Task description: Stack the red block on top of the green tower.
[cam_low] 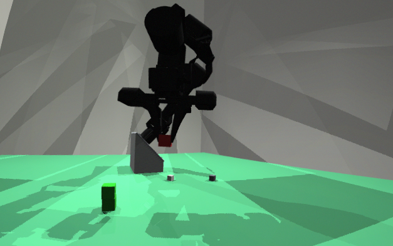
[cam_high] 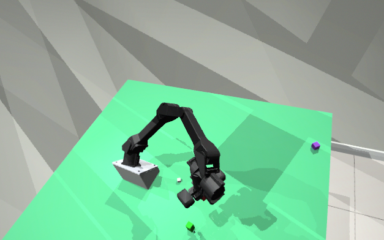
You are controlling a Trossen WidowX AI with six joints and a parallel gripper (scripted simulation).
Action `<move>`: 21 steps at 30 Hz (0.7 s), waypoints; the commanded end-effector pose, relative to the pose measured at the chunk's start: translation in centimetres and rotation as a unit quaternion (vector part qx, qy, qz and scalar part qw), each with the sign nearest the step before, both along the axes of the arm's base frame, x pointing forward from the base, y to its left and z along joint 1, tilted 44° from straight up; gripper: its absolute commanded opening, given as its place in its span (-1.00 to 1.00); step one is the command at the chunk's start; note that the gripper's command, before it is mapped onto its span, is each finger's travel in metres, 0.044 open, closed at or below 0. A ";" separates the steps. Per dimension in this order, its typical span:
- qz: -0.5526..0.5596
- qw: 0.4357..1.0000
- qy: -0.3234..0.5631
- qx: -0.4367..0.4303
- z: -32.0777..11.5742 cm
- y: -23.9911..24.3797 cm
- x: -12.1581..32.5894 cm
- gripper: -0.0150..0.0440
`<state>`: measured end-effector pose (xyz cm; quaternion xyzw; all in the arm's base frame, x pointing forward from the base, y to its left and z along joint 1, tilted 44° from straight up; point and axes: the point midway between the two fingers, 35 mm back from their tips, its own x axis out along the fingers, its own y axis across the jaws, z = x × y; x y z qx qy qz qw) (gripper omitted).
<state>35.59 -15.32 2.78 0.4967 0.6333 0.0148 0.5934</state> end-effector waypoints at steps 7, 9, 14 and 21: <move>0.000 1.000 0.000 0.003 -5.0 -4.6 -3.0 -0.49; -0.001 1.000 0.000 0.007 -6.1 -5.4 -3.7 -0.49; -0.002 1.000 0.000 0.010 -6.9 -6.0 -4.3 -0.49; -0.002 1.000 -0.001 0.010 -9.0 -4.1 -3.7 -0.49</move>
